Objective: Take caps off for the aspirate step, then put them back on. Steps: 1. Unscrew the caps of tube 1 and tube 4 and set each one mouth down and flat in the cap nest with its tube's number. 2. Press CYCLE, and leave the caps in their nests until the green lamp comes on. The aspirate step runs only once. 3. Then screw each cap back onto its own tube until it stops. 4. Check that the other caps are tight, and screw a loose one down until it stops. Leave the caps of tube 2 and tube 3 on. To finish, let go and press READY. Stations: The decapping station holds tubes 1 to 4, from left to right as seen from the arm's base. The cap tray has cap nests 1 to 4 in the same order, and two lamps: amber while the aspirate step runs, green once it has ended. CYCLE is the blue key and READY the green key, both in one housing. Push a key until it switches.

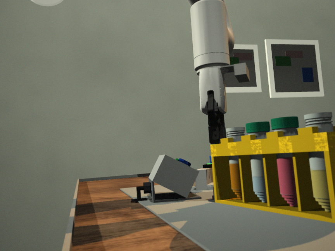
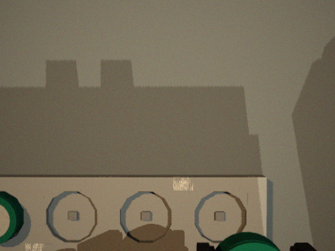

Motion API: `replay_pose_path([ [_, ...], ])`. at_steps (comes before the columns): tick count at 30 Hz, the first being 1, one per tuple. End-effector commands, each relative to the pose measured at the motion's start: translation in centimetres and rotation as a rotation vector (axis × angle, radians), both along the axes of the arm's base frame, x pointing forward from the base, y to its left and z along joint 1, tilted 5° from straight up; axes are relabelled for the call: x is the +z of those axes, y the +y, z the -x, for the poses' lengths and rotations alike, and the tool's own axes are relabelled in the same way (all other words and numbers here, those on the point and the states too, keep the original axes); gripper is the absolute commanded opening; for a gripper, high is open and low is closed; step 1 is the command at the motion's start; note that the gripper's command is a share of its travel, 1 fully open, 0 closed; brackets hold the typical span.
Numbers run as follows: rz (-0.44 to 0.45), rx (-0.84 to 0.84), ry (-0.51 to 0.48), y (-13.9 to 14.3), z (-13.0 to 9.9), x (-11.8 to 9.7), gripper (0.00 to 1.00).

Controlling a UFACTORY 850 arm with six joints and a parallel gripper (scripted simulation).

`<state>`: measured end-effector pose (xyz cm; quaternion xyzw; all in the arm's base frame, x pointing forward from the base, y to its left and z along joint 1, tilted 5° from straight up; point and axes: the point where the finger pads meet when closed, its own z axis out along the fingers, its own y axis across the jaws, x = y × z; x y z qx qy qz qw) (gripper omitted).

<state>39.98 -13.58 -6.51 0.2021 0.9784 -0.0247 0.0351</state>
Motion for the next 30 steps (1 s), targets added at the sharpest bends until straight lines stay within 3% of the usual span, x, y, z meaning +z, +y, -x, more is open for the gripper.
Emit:
replay_pose_path([
  [1, 0.002, 0.0, 0.001, 0.1, 0.1, 2.2, 0.0],
  [7, 0.002, 0.0, 0.001, 0.3, 0.3, 5.1, 0.0],
  [15, 0.002, 0.0, 0.001, 0.3, 0.3, 5.1, 0.0],
  [18, -0.009, -0.196, -0.011, 2.8, 0.5, 5.0, 0.0],
  [30, -0.009, -0.196, -0.011, 9.4, 1.0, 4.5, 0.0],
])
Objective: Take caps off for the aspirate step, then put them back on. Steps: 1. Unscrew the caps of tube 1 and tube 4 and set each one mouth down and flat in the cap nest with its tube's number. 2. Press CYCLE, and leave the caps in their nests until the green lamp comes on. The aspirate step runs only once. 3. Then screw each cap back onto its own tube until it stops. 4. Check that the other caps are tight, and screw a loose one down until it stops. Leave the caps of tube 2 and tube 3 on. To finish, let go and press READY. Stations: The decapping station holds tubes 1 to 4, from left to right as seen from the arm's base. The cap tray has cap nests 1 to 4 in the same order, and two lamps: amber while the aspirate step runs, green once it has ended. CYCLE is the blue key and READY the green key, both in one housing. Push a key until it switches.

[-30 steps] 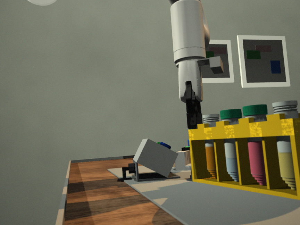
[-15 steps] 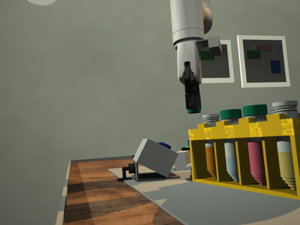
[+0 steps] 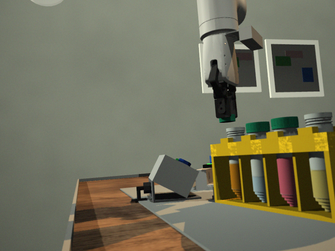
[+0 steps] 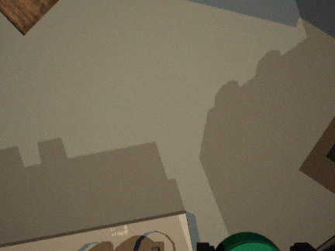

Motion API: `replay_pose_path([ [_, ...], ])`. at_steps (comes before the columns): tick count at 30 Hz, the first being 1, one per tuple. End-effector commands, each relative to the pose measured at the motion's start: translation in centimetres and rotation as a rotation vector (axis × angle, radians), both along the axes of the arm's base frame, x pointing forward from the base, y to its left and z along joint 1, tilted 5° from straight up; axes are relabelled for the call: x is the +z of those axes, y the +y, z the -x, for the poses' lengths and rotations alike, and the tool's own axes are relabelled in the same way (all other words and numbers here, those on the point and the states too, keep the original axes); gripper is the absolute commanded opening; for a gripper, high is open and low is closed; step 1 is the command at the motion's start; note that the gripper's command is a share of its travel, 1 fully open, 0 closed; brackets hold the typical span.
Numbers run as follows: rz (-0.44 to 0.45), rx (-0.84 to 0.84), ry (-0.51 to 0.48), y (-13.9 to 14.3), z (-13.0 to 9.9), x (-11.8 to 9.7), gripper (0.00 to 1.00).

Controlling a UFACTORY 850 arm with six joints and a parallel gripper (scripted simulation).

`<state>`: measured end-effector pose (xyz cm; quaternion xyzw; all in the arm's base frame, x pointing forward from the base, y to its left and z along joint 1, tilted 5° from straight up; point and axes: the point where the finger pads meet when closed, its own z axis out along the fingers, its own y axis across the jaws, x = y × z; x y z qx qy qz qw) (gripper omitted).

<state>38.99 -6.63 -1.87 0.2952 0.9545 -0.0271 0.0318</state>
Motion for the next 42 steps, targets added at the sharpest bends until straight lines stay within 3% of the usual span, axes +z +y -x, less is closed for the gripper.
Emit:
replay_pose_path([
  [1, -0.006, -0.004, -0.013, 2.5, 0.0, -0.1, 0.0],
  [34, -0.007, -0.004, -0.013, 20.7, 1.6, -1.4, 0.0],
  [36, -0.007, -0.004, -0.013, 20.7, 1.6, -1.4, 0.0],
  [42, -0.007, -0.004, -0.013, 24.9, 1.9, -1.7, 0.0],
])
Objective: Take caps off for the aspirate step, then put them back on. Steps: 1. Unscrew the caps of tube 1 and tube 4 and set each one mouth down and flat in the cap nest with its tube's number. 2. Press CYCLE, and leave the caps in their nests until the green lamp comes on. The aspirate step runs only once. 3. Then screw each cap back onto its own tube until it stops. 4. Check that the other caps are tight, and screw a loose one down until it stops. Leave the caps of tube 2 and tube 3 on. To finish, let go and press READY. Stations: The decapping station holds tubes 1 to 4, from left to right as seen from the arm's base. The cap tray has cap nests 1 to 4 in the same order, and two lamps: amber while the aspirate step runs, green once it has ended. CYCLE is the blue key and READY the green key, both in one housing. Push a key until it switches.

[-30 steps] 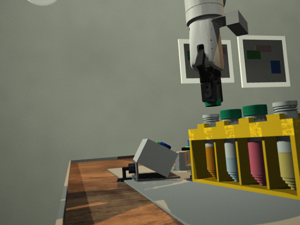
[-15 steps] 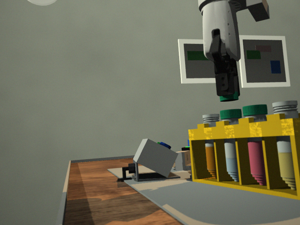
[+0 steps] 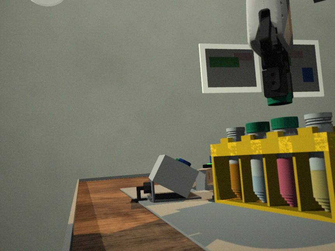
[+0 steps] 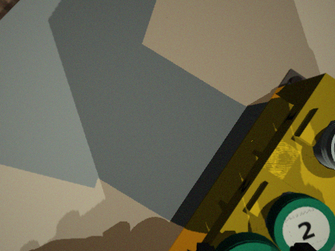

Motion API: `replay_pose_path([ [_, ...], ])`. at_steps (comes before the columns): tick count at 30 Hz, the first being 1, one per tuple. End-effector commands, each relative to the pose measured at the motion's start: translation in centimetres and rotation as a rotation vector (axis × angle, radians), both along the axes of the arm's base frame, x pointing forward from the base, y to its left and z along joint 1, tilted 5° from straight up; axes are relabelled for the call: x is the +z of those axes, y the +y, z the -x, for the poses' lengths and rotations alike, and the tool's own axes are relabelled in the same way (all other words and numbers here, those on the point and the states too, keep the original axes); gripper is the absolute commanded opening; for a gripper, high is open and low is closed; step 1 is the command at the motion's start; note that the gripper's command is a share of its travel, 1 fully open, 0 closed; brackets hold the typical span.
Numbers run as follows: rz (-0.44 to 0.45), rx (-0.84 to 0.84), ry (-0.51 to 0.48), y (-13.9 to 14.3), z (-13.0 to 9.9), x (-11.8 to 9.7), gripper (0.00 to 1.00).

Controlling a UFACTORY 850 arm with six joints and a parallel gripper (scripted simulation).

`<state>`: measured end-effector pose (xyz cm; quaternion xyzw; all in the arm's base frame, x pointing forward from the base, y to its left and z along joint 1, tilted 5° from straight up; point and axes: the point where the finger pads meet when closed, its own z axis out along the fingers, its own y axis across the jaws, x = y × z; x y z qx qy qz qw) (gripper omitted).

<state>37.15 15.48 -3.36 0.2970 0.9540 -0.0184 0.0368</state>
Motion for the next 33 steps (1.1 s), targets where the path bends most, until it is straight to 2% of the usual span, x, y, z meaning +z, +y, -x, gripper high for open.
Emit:
replay_pose_path([
  [1, 0.007, -0.001, 0.002, 2.8, 0.1, -0.2, 0.0],
  [9, 0.007, -0.001, 0.002, 7.7, 0.5, -0.5, 0.0],
  [12, 0.007, -0.001, 0.002, 8.4, 0.6, -0.6, 0.0],
  [21, 0.007, -0.001, 0.002, 8.4, 0.6, -0.6, 0.0],
  [26, 0.007, -0.001, 0.002, 8.3, 0.5, -2.1, 0.0],
  [33, 0.007, -0.001, 0.002, 8.3, 0.4, -3.1, 0.0],
])
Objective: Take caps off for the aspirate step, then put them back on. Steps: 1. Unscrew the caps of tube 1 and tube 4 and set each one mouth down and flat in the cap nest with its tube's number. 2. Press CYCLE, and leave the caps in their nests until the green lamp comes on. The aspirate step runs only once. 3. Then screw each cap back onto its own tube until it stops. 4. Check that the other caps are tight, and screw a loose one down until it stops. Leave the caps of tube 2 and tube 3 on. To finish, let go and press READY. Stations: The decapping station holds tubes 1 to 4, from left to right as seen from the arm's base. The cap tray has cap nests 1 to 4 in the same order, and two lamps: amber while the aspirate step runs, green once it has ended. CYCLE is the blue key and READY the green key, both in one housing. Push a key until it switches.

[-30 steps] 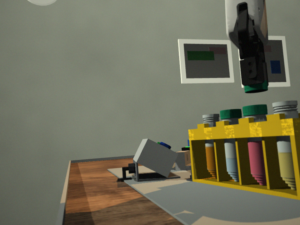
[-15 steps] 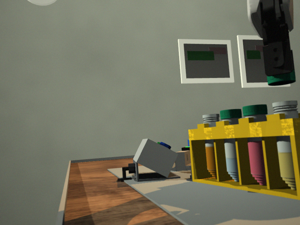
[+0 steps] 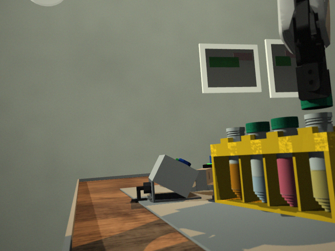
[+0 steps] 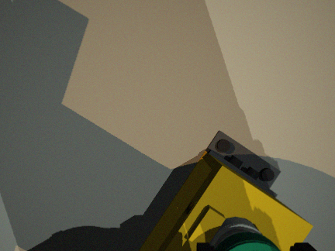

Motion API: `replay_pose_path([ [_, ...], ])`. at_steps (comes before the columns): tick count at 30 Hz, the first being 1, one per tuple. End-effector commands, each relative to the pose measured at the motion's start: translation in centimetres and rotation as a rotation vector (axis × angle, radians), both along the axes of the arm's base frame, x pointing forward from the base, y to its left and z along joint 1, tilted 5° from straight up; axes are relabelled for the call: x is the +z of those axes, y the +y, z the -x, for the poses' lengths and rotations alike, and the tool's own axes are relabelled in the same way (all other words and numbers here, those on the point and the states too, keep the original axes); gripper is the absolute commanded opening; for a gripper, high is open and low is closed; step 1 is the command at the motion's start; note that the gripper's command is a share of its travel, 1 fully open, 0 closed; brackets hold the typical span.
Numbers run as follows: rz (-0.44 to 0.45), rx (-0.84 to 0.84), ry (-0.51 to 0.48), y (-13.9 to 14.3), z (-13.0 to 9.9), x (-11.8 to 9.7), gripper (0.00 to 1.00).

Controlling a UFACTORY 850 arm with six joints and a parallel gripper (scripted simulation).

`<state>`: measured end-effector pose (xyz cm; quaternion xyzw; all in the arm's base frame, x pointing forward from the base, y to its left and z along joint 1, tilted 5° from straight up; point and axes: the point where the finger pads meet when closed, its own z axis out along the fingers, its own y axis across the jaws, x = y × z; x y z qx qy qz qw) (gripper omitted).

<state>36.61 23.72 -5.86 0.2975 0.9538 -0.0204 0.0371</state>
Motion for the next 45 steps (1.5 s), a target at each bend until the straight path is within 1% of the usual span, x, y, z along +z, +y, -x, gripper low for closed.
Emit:
replay_pose_path([
  [1, 0.003, 0.0, 0.001, 0.04, -0.13, -0.58, 0.0],
  [13, 0.003, 0.0, 0.001, 0.04, -0.13, -0.58, 0.0],
  [45, 0.003, 0.0, 0.001, -0.01, -0.18, -1.58, 0.0],
])
